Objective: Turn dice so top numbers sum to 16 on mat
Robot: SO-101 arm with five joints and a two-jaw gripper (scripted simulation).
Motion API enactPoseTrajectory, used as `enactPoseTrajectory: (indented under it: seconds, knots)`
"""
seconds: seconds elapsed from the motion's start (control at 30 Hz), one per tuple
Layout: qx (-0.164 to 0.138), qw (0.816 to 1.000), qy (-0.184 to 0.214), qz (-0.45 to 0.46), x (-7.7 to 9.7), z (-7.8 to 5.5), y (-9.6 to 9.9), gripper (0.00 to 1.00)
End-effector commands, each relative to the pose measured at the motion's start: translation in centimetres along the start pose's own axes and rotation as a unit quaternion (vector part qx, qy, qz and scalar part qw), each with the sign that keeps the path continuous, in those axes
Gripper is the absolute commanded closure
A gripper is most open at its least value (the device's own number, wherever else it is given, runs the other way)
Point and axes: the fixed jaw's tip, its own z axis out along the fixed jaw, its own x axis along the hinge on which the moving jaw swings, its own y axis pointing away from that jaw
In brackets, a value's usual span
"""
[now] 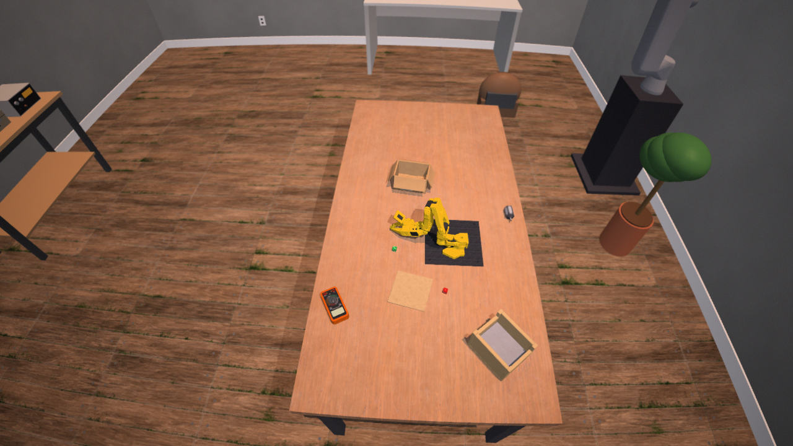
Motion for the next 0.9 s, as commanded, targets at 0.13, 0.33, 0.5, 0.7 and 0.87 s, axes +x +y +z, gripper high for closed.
enactPoseTrajectory:
  seconds: [0.13, 0.33, 0.5, 0.7, 0.87]
  knots:
    - [-0.003, 1.000, 0.000, -0.004, 0.12, 0.05, 0.19, 1.00]
    - [-0.003, 1.000, 0.000, -0.004, 0.12, 0.05, 0.19, 0.97]
    - [-0.003, 1.000, 0.000, -0.004, 0.12, 0.05, 0.19, 0.93]
    - [-0.003, 1.000, 0.000, -0.004, 0.12, 0.05, 0.19, 0.92]
    - [-0.003, 1.000, 0.000, -0.004, 0.12, 0.05, 0.19, 0.91]
